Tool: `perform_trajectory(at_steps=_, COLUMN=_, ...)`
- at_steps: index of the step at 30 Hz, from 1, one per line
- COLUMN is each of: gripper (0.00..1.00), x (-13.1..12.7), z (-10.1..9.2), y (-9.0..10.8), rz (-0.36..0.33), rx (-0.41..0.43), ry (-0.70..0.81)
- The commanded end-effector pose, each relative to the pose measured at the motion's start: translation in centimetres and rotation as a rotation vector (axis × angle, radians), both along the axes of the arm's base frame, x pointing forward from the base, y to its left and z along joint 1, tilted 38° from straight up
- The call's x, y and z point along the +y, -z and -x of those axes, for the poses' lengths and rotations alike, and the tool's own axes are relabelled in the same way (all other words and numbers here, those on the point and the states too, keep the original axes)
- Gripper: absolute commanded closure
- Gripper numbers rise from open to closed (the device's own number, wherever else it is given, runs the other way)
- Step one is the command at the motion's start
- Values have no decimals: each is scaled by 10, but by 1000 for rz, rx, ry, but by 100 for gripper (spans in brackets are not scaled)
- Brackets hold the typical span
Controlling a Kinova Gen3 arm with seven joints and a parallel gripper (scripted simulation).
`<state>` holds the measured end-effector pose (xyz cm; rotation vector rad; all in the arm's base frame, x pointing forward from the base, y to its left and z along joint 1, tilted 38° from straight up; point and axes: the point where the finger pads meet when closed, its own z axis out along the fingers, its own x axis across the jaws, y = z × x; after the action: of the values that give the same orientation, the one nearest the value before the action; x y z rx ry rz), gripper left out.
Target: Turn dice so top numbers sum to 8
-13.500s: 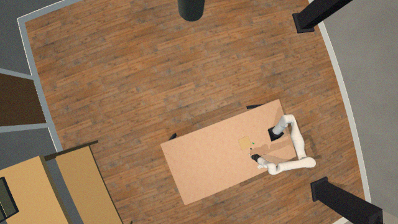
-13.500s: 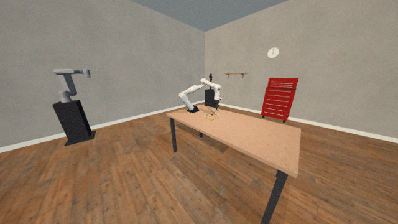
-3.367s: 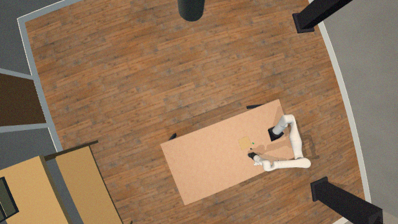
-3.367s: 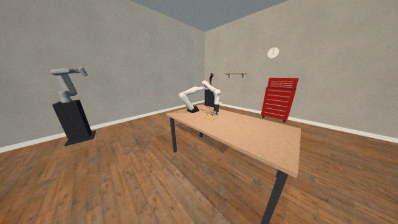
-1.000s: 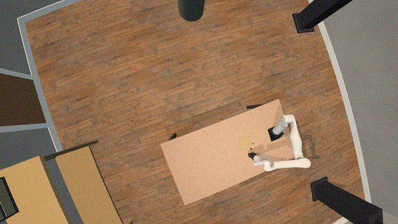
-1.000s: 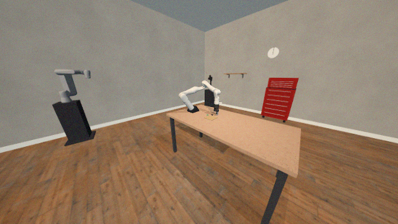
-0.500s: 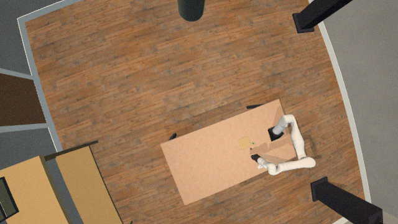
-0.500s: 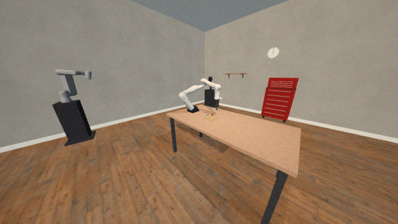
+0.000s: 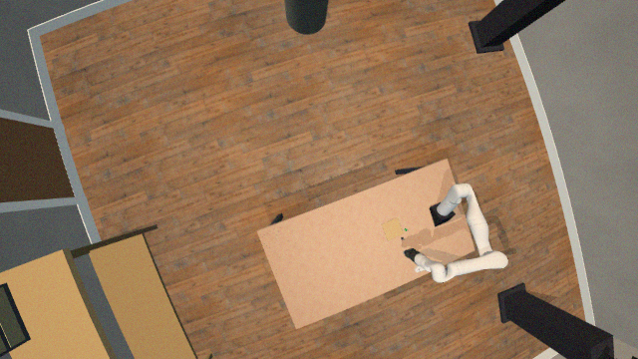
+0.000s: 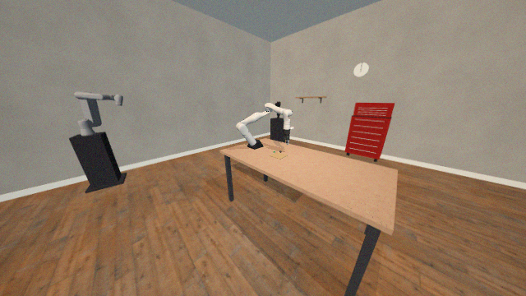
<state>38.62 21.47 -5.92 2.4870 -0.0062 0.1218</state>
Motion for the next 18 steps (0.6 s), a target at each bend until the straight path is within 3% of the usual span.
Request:
perform_trajectory(at_steps=1, gripper=66, x=2, z=1, y=-3, rz=-1, rx=-2, ry=2)
perform_trajectory(at_steps=6, gripper=66, x=-12, z=0, y=-18, rz=-1, rx=5, ry=-16)
perform_trajectory(at_steps=11, gripper=66, x=-45, z=2, y=-47, rz=2, rx=25, ry=-55)
perform_trajectory(at_steps=13, gripper=66, x=-45, z=2, y=-47, rz=2, rx=25, ry=-55)
perform_trajectory(at_steps=18, gripper=66, x=-85, z=13, y=-78, rz=8, rx=59, ry=-95)
